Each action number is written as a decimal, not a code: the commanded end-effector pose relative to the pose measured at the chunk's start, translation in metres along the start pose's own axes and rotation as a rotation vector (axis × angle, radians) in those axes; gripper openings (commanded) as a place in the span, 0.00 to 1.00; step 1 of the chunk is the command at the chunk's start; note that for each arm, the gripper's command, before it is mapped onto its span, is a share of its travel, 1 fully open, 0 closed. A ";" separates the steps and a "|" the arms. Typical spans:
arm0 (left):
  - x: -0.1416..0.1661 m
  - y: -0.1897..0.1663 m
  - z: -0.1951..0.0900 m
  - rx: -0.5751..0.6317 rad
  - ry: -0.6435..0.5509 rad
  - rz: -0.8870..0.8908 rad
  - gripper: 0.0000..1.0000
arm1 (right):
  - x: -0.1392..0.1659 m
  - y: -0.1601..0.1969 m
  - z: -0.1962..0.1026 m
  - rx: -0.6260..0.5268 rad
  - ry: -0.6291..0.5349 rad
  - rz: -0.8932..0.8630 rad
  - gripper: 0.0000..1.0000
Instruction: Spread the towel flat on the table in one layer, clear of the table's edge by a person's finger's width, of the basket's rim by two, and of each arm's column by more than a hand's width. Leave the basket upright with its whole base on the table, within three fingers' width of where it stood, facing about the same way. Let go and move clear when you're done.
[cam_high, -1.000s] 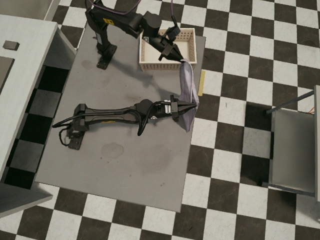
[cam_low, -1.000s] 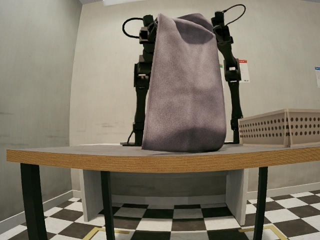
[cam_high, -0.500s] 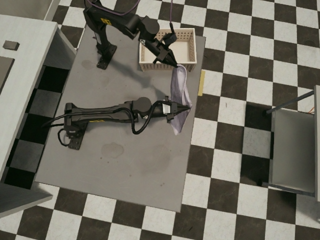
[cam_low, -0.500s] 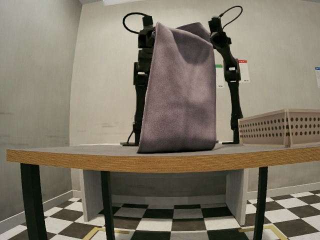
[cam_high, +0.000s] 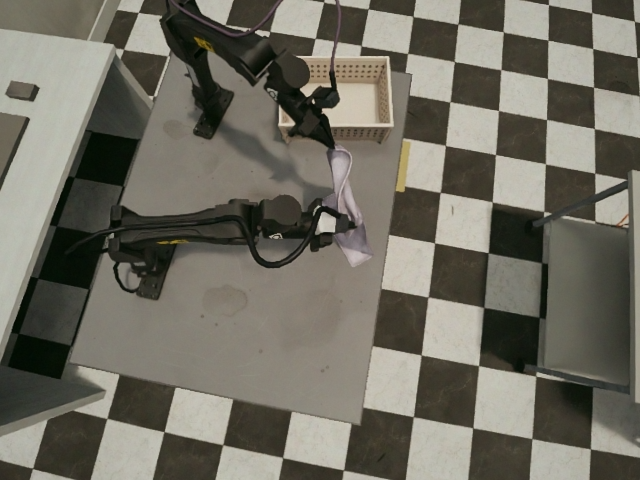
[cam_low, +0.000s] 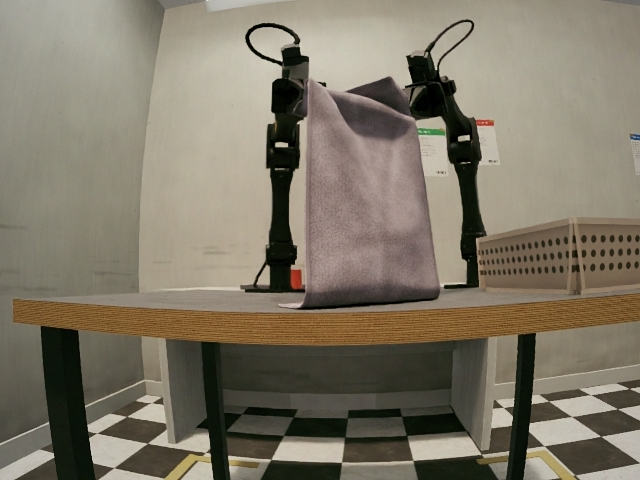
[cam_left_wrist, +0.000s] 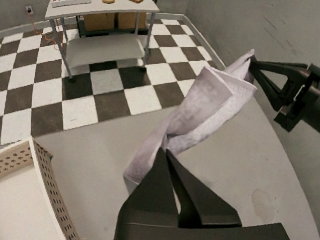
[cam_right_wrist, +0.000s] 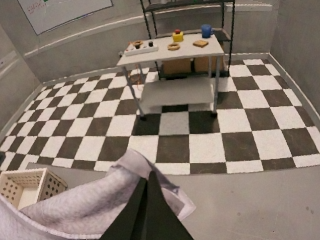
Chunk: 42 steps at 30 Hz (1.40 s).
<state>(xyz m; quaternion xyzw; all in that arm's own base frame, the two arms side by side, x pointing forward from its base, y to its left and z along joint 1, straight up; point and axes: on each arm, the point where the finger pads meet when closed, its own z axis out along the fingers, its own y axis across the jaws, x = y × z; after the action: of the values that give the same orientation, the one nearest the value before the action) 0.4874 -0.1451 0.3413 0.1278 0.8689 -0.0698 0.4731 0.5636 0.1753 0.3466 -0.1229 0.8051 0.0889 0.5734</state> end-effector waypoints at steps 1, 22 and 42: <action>-0.001 -0.009 -0.025 0.007 0.021 0.005 0.00 | -0.005 -0.012 -0.025 0.030 0.057 0.003 0.00; 0.134 -0.088 -0.014 0.144 0.362 0.135 0.00 | 0.148 -0.025 -0.083 0.052 0.628 0.024 0.00; 0.245 -0.158 -0.013 0.290 0.358 0.278 0.00 | 0.262 -0.037 -0.134 0.087 0.604 0.048 0.00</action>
<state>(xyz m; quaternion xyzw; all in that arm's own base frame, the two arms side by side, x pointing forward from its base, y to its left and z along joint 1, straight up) 0.3153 -0.2453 0.1426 0.3119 0.9063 -0.0932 0.2694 0.3672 0.0904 0.1388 -0.1140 0.9594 0.0367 0.2554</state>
